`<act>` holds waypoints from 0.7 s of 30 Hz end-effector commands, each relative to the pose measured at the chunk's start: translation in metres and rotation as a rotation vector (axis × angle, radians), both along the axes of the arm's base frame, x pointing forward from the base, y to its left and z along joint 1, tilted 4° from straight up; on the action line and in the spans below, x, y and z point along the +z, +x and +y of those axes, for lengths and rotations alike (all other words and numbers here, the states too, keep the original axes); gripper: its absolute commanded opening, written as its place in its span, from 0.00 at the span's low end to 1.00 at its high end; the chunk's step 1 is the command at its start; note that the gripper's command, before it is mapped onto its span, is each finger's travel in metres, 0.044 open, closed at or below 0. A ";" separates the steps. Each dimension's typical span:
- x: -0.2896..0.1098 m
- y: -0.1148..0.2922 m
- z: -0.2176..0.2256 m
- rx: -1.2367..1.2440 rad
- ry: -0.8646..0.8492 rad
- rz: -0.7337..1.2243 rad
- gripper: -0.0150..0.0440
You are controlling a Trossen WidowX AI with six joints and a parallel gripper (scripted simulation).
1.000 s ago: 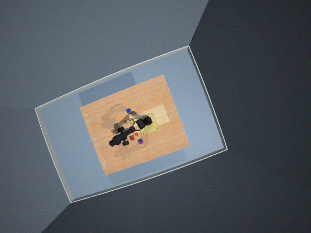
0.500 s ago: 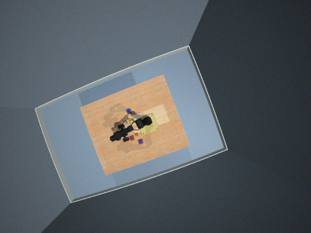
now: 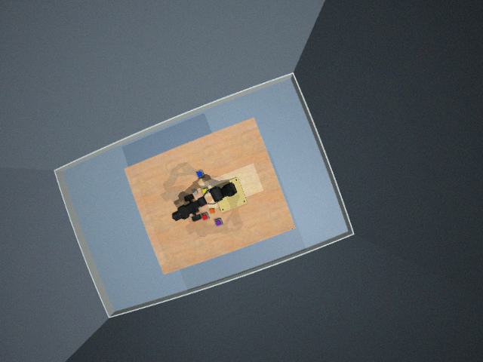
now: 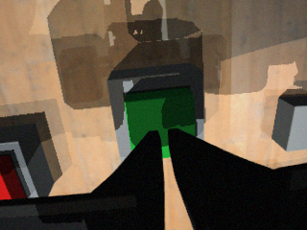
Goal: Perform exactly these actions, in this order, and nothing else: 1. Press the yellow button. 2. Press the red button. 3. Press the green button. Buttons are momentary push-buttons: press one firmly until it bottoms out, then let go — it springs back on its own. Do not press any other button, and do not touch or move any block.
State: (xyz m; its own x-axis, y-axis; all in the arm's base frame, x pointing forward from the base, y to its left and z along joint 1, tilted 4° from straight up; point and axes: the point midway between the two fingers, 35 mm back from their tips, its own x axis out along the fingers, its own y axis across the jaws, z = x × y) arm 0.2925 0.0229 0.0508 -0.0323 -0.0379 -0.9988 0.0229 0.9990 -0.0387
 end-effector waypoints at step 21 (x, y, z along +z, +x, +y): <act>-0.018 -0.001 -0.001 0.006 -0.002 -0.002 0.29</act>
State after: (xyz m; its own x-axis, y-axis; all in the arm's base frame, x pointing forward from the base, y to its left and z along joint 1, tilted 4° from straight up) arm 0.2915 0.0222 0.0334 -0.0314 -0.0378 -0.9988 0.0229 0.9990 -0.0385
